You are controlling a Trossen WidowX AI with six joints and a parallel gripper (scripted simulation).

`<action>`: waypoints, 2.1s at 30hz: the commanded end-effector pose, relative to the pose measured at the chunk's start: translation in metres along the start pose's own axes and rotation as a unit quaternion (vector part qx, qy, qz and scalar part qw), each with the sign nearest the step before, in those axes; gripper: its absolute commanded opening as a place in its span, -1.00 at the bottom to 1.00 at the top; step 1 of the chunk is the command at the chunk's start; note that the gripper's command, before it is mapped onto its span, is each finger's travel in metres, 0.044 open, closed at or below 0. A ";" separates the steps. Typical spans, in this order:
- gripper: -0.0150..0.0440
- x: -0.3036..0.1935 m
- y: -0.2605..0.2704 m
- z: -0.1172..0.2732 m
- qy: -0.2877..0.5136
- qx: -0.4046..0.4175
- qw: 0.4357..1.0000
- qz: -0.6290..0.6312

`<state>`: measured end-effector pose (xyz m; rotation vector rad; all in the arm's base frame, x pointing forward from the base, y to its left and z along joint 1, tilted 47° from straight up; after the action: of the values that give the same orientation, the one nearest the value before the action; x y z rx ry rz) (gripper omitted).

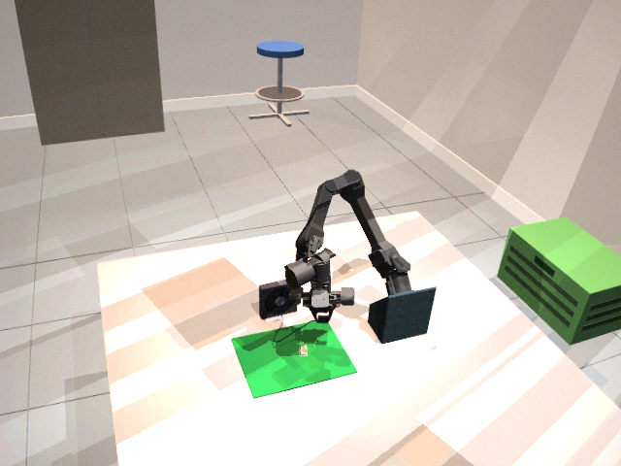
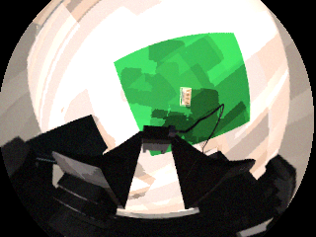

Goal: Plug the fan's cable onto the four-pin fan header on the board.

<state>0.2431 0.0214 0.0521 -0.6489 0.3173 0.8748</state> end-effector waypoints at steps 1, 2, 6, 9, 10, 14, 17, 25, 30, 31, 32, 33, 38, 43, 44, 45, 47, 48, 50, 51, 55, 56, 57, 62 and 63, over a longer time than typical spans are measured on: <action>-0.49 -0.005 0.002 -0.007 -0.010 0.031 0.999 0.007; -0.49 -0.006 0.001 -0.008 -0.014 0.037 0.999 0.008; -0.49 -0.010 0.001 -0.012 -0.029 0.063 0.998 0.011; -0.49 -0.013 0.001 -0.015 -0.042 0.081 0.996 0.014; -0.49 -0.013 0.000 -0.016 -0.047 0.087 0.995 0.014; -0.49 -0.017 0.000 -0.020 -0.066 0.109 0.992 0.017; -0.49 -0.019 -0.001 -0.022 -0.081 0.124 0.989 0.019; -0.49 -0.026 -0.002 -0.029 -0.126 0.159 0.979 0.023; -0.49 -0.029 -0.003 -0.032 -0.155 0.176 0.972 0.025; -0.49 -0.030 -0.003 -0.032 -0.161 0.179 0.970 0.026; -0.49 -0.031 -0.003 -0.033 -0.168 0.182 0.969 0.026; -0.49 -0.032 -0.003 -0.033 -0.174 0.185 0.967 0.026; -0.49 -0.036 -0.004 -0.036 -0.206 0.196 0.958 0.028; -0.49 -0.040 -0.006 -0.038 -0.239 0.204 0.949 0.028; -0.49 -0.040 -0.006 -0.039 -0.246 0.205 0.947 0.029; -0.49 -0.041 -0.006 -0.039 -0.252 0.206 0.945 0.029; -0.49 -0.043 -0.007 -0.040 -0.266 0.207 0.941 0.029; -0.49 -0.044 -0.007 -0.040 -0.273 0.208 0.939 0.029; -0.49 -0.045 -0.008 -0.041 -0.286 0.208 0.935 0.029; -0.49 -0.046 -0.008 -0.041 -0.292 0.208 0.933 0.029; -0.49 -0.049 -0.010 -0.043 -0.319 0.207 0.924 0.029; -0.49 -0.050 -0.010 -0.043 -0.326 0.206 0.922 0.029; -0.49 -0.051 -0.010 -0.043 -0.332 0.205 0.920 0.029; -0.49 -0.055 -0.012 -0.044 -0.365 0.199 0.909 0.028; -0.49 -0.056 -0.013 -0.044 -0.372 0.197 0.907 0.028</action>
<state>0.2224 -0.0451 0.0522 0.0738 -0.1423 1.0019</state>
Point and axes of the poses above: the point midway between the two fingers, 35 mm back from their tips, its own z axis back along the fingers, its own y axis across the jaws, x = y × z, the point moved 6 cm from there along z, back along the fingers, and after that the axes turned 15 degrees about -z, right-handed, at the moved point
